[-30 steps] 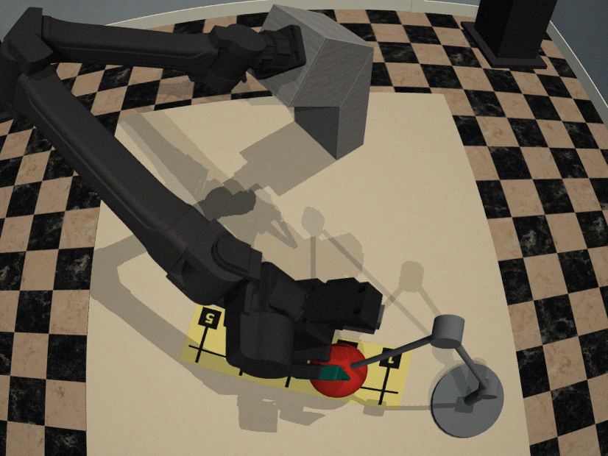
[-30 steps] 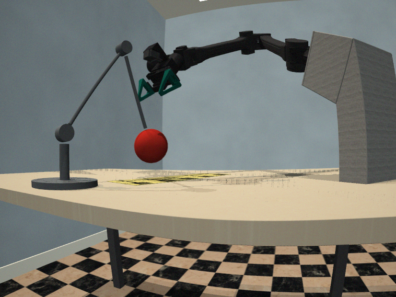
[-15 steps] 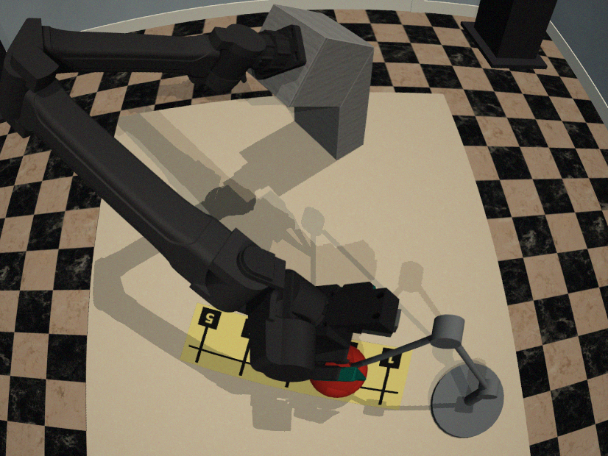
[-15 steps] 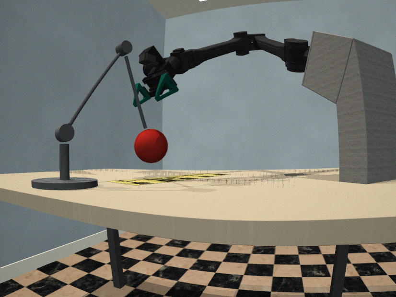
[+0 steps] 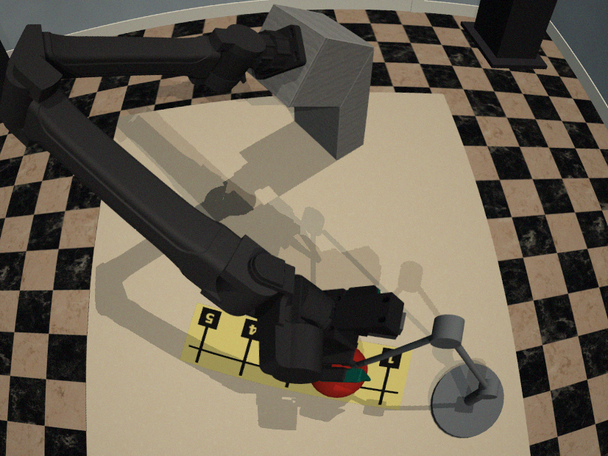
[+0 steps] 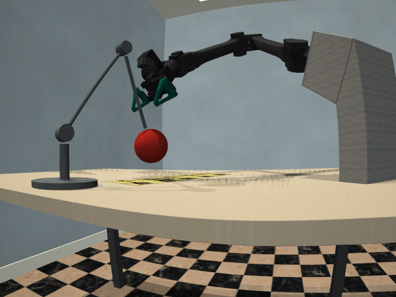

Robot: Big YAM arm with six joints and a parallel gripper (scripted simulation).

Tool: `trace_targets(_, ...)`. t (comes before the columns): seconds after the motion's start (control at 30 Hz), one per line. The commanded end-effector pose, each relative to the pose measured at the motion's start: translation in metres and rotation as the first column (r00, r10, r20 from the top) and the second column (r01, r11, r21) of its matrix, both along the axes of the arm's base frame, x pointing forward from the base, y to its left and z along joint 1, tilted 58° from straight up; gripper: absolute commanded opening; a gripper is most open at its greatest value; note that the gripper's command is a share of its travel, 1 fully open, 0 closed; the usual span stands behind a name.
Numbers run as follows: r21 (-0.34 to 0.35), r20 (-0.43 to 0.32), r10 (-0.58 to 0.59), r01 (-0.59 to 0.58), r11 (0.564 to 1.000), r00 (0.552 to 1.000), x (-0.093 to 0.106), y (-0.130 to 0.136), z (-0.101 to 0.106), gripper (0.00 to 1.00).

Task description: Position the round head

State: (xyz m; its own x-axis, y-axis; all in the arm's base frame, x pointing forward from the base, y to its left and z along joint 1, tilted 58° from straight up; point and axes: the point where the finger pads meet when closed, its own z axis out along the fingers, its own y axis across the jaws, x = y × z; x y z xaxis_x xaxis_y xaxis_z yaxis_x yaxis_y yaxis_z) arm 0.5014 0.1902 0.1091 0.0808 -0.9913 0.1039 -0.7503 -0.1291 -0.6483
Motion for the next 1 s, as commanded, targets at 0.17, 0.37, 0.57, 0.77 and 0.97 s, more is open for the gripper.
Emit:
trace_targets(0.17, 0.004, 0.021, 0.003, -0.003, 1.0, 1.0, 0.0184, -0.001, 0.0029, 1.0)
trace_targets(0.37, 0.004, 0.021, 0.003, -0.003, 1.0, 1.0, 0.0184, -0.001, 0.0029, 1.0)
trace_targets(0.57, 0.004, 0.021, 0.003, -0.003, 1.0, 1.0, 0.0184, -0.001, 0.0029, 1.0)
trace_targets(0.77, 0.004, 0.021, 0.003, -0.003, 1.0, 1.0, 0.0189, -0.001, 0.0031, 1.0)
trace_targets(0.97, 0.004, 0.021, 0.003, -0.003, 1.0, 1.0, 0.0223, -0.0011, 0.0048, 1.0)
